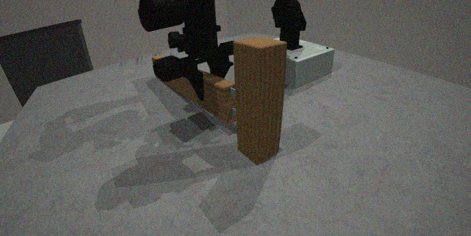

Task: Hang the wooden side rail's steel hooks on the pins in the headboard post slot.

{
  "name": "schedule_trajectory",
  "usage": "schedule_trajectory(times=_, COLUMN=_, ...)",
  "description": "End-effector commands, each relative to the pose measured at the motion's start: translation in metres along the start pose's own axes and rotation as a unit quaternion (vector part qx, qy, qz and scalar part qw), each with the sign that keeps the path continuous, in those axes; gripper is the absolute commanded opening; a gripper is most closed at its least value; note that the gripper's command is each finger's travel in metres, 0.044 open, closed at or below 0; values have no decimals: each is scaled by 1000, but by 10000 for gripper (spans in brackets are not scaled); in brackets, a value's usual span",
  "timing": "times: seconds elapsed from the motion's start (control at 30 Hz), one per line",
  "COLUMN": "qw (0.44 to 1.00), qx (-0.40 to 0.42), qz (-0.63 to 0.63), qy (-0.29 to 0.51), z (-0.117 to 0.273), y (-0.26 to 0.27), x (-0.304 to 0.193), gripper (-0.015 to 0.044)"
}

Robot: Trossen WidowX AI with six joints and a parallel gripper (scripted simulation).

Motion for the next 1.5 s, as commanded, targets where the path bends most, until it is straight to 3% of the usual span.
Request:
schedule_trajectory(times=0.0, qw=1000, qx=3, qz=-1, qy=0, z=1, y=1, x=-1, gripper=0)
schedule_trajectory(times=1.47, qw=1000, qx=3, qz=-1, qy=0, z=2, y=3, x=-6, gripper=0)
Point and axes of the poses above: the point midway between the two fingers, 35 mm back from their tips, its own z axis back along the fingers, its own y axis across the jaws, x = y × z, the point moved 8 cm from there along z, back along the fingers, and after that the axes turned 13 degrees about z, right-handed, at the moved point
